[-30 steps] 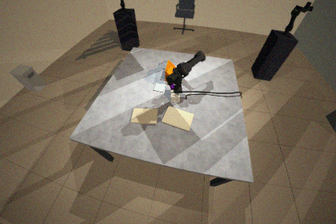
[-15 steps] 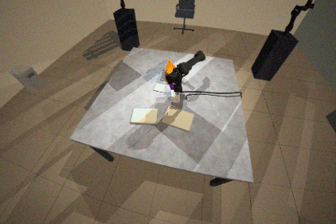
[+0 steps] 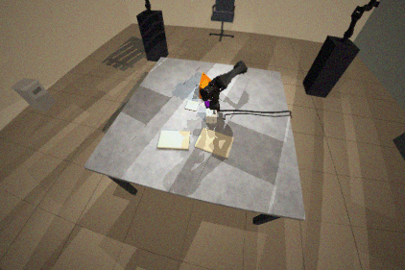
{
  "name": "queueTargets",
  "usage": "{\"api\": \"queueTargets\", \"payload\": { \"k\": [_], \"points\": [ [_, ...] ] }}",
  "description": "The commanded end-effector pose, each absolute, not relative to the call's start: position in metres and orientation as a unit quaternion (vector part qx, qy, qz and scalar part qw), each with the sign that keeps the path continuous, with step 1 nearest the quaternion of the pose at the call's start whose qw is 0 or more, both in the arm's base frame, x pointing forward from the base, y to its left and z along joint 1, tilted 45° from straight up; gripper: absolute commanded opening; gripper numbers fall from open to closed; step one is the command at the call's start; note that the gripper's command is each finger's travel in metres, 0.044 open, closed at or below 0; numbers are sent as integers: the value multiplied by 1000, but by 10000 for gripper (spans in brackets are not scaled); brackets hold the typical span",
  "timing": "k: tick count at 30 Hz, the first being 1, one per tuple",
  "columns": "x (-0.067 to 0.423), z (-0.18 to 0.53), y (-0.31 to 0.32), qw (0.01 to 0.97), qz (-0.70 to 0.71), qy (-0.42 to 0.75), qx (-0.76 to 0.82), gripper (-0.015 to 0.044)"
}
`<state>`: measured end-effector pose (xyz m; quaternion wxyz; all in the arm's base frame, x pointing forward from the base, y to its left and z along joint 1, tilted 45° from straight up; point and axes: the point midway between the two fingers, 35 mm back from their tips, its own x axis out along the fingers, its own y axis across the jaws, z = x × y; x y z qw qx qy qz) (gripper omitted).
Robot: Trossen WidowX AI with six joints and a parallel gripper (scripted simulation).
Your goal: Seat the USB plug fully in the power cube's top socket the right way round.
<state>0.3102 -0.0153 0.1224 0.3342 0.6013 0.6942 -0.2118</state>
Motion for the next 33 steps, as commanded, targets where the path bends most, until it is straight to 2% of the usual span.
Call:
{"api": "queueTargets", "payload": {
  "k": [1, 33],
  "points": [
    [310, 123, -16, 340, -206, 696, 598, 0],
    [310, 122, -15, 547, 84, 721, 417, 0]
  ]
}}
